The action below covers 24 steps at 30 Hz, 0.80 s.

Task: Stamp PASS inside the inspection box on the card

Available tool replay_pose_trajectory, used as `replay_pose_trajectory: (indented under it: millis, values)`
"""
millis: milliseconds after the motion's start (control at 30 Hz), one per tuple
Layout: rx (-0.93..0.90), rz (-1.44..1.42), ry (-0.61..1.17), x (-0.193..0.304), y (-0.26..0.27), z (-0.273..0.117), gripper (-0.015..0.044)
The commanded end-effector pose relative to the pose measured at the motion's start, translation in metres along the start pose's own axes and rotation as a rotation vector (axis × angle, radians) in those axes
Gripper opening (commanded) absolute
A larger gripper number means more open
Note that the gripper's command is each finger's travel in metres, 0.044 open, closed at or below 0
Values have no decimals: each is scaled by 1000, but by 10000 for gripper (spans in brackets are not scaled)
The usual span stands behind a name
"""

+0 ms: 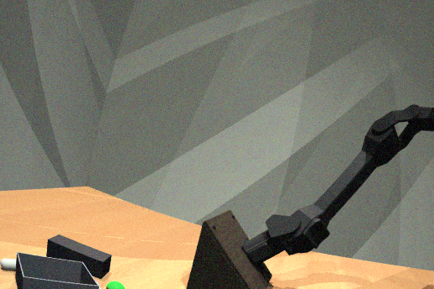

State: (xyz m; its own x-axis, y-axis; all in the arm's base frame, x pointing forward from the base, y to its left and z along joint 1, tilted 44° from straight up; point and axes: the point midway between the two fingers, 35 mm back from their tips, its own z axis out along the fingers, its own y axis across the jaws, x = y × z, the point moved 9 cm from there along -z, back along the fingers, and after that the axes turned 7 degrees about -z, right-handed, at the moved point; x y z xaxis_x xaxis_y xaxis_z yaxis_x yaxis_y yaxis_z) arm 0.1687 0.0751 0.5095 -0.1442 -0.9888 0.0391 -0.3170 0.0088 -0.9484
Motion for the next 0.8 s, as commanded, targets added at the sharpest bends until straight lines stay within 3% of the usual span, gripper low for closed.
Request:
replay_pose_trajectory:
  millis: [0,100,200,467,767]
  values:
    - [-3,-1,1,-1,0,1,374]
    - [-56,-11,14,-8,5,21,295]
    - [-177,-18,43,-17,18,64,216]
    - [-508,104,155,4,67,174,212]
    - [-843,285,239,57,134,262,212]
